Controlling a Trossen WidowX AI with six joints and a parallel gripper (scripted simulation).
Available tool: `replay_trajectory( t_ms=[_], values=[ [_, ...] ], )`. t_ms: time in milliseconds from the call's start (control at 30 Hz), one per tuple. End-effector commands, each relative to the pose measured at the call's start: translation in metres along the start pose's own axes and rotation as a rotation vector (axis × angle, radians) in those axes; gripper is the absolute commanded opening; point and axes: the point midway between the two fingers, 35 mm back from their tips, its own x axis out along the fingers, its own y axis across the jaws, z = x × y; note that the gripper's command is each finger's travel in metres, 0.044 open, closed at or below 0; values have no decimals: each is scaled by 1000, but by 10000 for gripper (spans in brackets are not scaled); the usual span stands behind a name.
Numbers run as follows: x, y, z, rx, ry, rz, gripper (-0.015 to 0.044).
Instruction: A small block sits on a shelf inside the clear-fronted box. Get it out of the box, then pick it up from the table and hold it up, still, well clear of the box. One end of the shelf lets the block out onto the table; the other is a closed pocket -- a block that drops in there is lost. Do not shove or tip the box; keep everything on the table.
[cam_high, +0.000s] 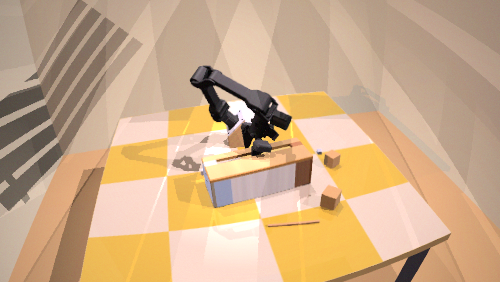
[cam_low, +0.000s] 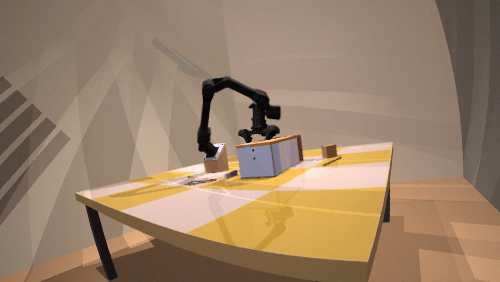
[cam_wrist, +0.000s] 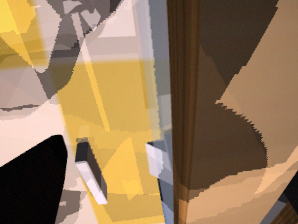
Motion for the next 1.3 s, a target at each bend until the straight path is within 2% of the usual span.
replay_trajectory(
  t_ms=[0, 1267],
  values=[
    [3, 1, -7, -4, 5, -1, 400],
    [26, 0, -72, -4, 9, 0, 400]
  ],
)
